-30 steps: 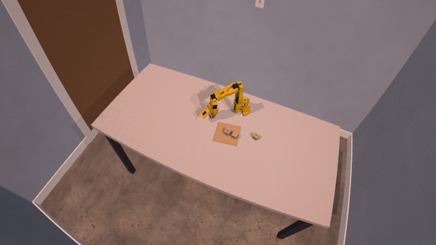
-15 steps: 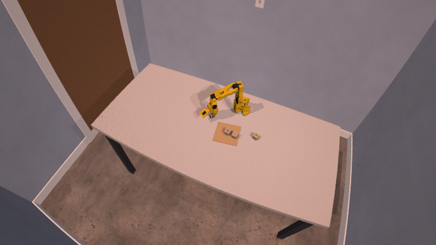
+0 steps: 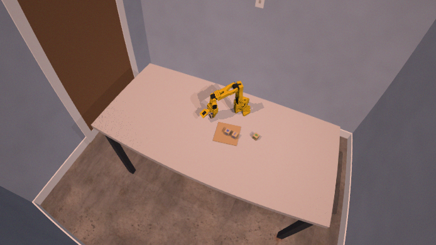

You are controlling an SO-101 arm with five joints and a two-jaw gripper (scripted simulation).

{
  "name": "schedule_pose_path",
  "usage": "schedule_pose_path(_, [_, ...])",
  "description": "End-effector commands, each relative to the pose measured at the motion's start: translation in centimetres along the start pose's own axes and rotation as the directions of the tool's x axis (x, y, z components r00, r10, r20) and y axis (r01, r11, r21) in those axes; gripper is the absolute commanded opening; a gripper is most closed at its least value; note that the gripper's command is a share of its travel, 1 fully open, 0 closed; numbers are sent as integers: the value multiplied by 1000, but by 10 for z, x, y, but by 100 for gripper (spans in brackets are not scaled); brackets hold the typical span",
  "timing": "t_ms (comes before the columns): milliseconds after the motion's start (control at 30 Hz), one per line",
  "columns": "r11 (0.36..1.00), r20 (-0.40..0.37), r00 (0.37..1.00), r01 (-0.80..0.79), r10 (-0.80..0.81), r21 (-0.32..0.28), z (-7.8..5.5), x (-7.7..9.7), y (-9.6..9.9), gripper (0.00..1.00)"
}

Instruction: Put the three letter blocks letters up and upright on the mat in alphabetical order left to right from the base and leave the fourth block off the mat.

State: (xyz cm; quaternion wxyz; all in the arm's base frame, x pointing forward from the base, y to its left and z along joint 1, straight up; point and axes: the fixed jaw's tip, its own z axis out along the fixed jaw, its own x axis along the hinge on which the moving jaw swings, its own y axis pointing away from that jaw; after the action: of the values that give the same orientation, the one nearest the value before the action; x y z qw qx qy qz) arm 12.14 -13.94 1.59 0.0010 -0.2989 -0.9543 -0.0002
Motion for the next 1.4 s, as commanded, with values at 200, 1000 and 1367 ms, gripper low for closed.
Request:
schedule_pose_path(200, [1000, 66, 998, -1, 0, 19, -16, -11, -4, 0])
schedule_pose_path(1000, [1000, 66, 998, -1, 0, 19, -60, -8, -3, 0])
schedule_pose_path(1367, [1000, 66, 998, 6, -8, 19, -60, -7, -3, 0])
